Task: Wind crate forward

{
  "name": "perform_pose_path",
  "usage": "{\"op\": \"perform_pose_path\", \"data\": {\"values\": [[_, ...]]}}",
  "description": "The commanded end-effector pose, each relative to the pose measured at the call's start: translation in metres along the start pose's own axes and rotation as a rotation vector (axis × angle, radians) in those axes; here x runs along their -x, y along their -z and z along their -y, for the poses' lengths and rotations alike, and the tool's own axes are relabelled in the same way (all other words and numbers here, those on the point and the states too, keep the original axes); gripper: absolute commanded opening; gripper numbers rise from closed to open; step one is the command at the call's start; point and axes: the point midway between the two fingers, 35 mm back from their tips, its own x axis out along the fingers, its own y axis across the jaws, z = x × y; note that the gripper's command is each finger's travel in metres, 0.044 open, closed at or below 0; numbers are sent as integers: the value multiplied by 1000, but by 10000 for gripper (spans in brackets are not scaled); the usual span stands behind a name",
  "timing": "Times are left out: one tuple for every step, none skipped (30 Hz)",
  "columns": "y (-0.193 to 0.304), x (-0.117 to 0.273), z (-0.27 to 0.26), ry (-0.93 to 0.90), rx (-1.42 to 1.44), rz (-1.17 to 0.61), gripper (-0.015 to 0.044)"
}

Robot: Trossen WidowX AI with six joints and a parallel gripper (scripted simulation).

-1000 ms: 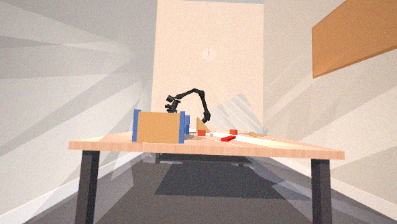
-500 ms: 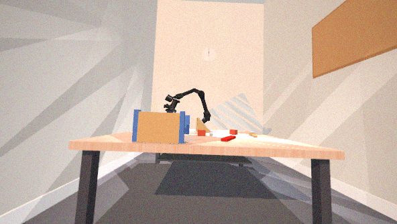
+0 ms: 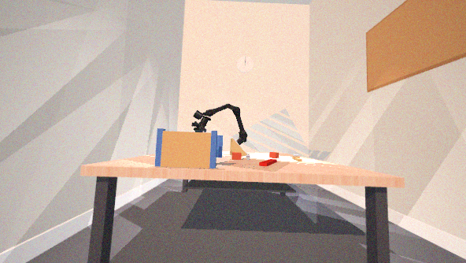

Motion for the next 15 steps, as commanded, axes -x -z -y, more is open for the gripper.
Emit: {"op": "perform_pose_path", "data": {"values": [[-7, -6, -29, -37, 36, 8, 0], [-7, -6, -30, -37, 36, 8, 0], [-7, -6, -32, -37, 36, 8, 0], [-7, -6, -33, -37, 36, 8, 0], [-8, -6, -35, -38, 36, 8, 0], [-8, -6, -36, -38, 36, 8, 0], [-8, -6, -37, -38, 36, 8, 0], [-8, -6, -38, -38, 36, 8, 0], [-8, -6, -39, -38, 36, 8, 0], [-8, -6, -41, -38, 36, 8, 0], [-8, -6, -42, -38, 36, 7, 0], [-8, -6, -44, -38, 36, 7, 0], [-8, -6, -45, -38, 36, 7, 0], [-8, -6, -47, -39, 36, 7, 0], [-8, -6, -48, -39, 36, 7, 0]]}}
